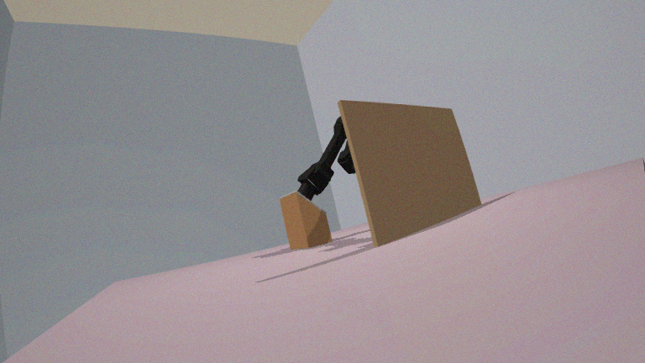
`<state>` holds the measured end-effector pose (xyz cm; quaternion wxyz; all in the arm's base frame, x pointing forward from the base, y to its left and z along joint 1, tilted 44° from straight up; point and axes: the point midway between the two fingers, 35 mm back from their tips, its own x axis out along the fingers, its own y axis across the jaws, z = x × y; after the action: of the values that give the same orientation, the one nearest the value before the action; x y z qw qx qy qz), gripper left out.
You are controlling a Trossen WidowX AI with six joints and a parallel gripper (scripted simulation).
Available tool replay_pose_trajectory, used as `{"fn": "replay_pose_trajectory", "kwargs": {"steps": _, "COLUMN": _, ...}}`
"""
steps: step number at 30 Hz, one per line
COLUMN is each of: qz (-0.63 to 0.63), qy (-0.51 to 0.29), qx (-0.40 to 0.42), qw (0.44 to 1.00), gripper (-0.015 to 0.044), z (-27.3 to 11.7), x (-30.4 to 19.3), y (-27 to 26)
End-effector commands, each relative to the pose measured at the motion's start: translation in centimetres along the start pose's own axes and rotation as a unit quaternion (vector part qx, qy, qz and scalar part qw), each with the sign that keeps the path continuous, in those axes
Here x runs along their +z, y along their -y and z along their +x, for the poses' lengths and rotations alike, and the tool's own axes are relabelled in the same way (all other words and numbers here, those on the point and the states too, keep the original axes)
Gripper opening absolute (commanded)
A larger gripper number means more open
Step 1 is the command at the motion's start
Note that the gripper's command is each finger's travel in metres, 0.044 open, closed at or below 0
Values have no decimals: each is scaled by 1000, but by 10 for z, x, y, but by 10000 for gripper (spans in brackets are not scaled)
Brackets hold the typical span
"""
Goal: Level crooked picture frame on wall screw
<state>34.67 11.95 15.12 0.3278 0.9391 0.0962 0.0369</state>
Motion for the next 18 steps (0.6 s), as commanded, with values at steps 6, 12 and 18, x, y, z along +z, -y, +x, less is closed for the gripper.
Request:
{"fn": "replay_pose_trajectory", "kwargs": {"steps": 6, "qz": -2, "qy": 0, "qx": 6, "qw": 1000, "gripper": 0, "z": 0, "x": 0, "y": -6}}
{"fn": "replay_pose_trajectory", "kwargs": {"steps": 12, "qz": -2, "qy": 0, "qx": 6, "qw": 1000, "gripper": 0, "z": 0, "x": 0, "y": -7}}
{"fn": "replay_pose_trajectory", "kwargs": {"steps": 18, "qz": -2, "qy": 0, "qx": 6, "qw": 1000, "gripper": 0, "z": 0, "x": 0, "y": -5}}
